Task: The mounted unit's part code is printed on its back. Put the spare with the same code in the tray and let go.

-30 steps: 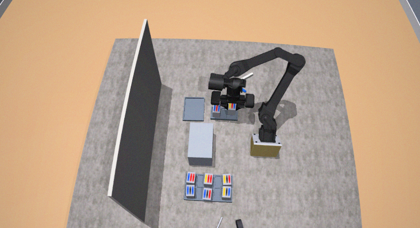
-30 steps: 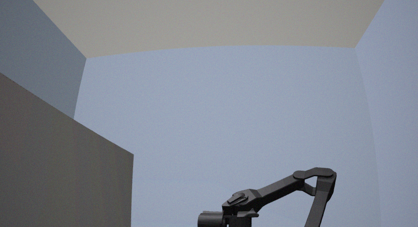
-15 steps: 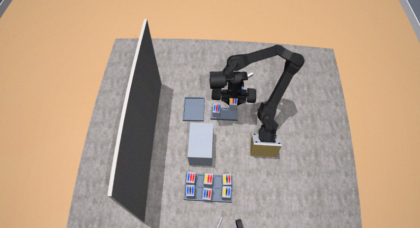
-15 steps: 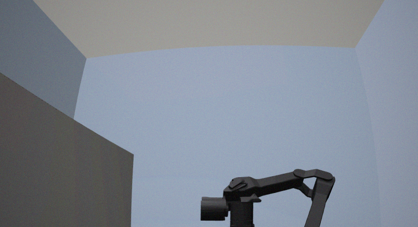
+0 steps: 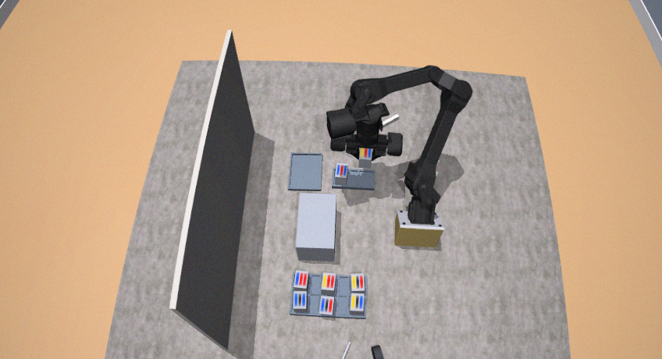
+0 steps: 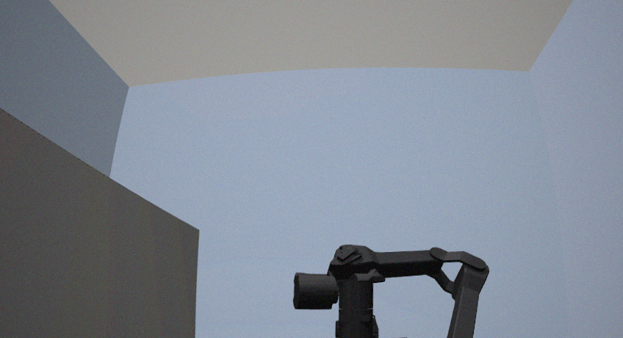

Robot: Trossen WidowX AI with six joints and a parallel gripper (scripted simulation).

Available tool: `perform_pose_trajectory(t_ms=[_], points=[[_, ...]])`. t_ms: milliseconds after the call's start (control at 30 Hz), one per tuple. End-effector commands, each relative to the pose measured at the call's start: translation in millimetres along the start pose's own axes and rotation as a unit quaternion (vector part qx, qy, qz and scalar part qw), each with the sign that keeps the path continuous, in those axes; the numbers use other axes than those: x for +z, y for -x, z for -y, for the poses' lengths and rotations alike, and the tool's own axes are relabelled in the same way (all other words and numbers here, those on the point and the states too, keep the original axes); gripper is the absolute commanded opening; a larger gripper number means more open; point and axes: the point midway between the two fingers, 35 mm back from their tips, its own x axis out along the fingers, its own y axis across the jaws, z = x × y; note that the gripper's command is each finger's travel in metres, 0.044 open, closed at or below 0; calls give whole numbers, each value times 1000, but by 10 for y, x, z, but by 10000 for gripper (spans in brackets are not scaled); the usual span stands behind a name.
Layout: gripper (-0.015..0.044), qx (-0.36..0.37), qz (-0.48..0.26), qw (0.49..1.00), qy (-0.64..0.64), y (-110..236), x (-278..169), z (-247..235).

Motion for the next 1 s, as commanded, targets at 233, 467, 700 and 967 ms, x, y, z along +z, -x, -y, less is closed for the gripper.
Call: perform_pose_trajectory(t_ms=[233, 467, 700, 967], points=[[0, 1, -10, 1000, -6, 97, 49, -438], [0, 3, -8, 1000, -6, 131, 93, -759], [0, 4, -6, 1000, -5, 132, 129, -1083], [0, 6, -2, 1000, -2, 89, 165, -1447]])
